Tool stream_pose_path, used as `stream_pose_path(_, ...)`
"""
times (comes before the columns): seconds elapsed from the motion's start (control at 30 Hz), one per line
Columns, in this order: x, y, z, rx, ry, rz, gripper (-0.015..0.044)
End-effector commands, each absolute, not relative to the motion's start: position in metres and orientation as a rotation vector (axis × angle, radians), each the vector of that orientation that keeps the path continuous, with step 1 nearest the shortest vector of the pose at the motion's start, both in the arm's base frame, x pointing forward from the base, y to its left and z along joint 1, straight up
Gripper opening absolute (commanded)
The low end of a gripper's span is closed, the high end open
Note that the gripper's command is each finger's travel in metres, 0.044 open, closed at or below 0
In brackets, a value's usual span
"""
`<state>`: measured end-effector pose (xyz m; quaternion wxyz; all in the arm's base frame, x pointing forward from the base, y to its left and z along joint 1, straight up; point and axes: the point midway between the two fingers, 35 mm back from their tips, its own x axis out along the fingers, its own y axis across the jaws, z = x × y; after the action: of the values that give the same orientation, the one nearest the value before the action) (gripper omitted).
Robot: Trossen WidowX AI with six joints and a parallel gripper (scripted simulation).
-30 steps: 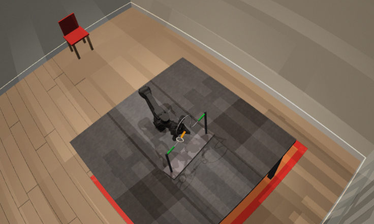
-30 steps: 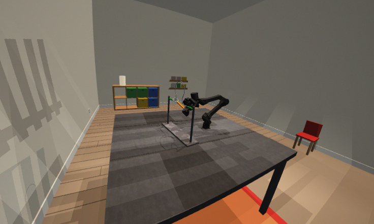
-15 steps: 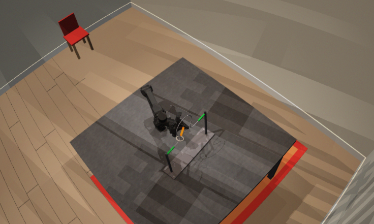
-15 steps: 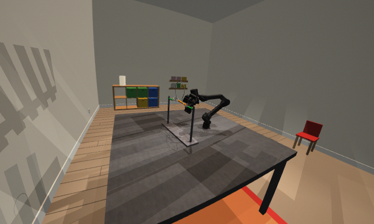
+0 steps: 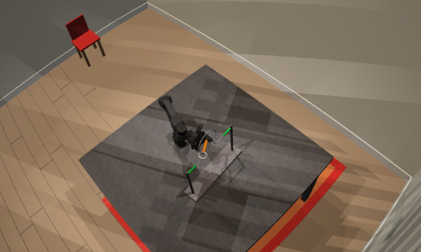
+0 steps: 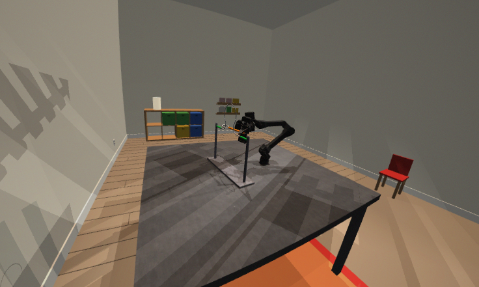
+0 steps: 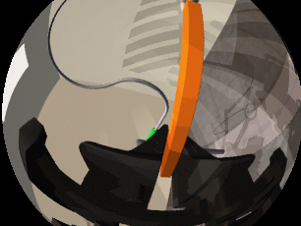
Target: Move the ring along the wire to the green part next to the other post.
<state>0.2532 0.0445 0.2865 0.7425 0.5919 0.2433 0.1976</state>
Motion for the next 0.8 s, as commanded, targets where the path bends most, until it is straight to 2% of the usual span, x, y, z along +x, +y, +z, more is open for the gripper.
stream_pose_path(0.0, 0.252, 0.046, 0.297, 1.330, 0.525, 0.452, -0.0150)
stream_pose_path(0.77, 0.252, 0.048, 0.332, 1.552, 0.520, 0.497, -0.0150)
